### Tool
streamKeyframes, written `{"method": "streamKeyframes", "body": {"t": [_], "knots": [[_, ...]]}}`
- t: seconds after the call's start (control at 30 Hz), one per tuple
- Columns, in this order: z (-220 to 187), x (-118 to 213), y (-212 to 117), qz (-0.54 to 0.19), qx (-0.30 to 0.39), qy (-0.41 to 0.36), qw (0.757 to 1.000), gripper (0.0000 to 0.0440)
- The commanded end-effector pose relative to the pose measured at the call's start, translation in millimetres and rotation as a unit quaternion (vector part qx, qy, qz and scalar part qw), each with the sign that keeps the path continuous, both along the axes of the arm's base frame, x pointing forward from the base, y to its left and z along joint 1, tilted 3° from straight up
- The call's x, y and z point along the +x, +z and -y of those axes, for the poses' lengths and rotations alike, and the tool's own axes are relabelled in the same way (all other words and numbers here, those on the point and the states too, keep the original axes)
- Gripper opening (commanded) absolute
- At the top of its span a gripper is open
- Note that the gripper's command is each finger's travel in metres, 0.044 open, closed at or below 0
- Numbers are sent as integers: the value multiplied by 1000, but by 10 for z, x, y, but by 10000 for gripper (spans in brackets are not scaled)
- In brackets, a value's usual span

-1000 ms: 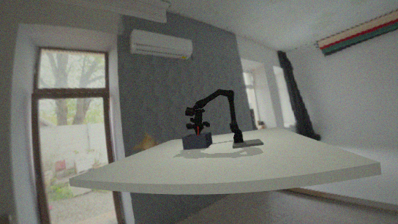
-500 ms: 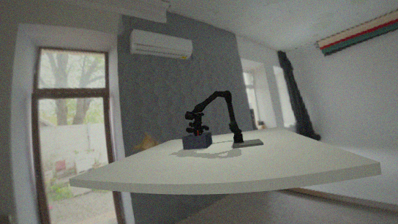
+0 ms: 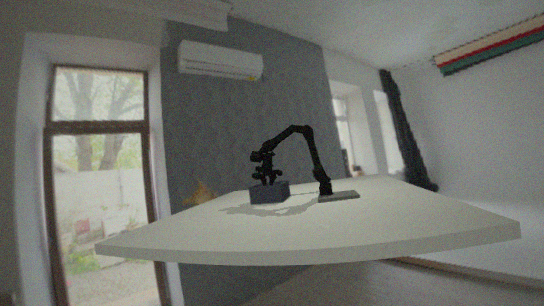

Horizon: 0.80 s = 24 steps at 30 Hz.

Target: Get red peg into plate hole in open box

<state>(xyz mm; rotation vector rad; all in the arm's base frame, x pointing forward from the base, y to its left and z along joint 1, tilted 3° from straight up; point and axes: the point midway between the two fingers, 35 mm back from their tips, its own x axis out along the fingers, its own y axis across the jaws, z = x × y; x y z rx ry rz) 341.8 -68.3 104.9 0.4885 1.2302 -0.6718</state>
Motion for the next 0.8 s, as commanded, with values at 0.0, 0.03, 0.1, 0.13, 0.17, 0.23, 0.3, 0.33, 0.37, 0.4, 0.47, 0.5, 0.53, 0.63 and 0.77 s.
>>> {"method": "streamKeyframes", "body": {"t": [0.0, 0.03, 0.1, 0.13, 0.17, 0.23, 0.3, 0.33, 0.37, 0.4, 0.47, 0.5, 0.53, 0.63, 0.77], "knots": [[0, 91, 86, 0, 9, 5, 1000, 185], [-1, 113, 107, -1, 11, 5, 1000, 187], [-3, 159, 149, -4, 16, 5, 1000, 191], [-5, 183, 171, -5, 18, 5, 1000, 193], [-6, 207, 193, -6, 20, 5, 1000, 195], [-10, 255, 238, -10, 25, 4, 1000, 199], [-16, 301, 281, -13, 29, 2, 999, 202], [-19, 325, 302, -15, 32, 1, 999, 204], [-23, 347, 323, -18, 34, 0, 999, 206], [-27, 369, 343, -20, 36, -2, 999, 207], [-37, 411, 384, -26, 41, -5, 999, 210], [-43, 431, 403, -29, 43, -7, 999, 212], [-48, 450, 423, -32, 46, -9, 998, 214], [-70, 498, 481, -43, 52, -15, 998, 218], [-109, 544, 555, -60, 61, -24, 996, 224]]}}
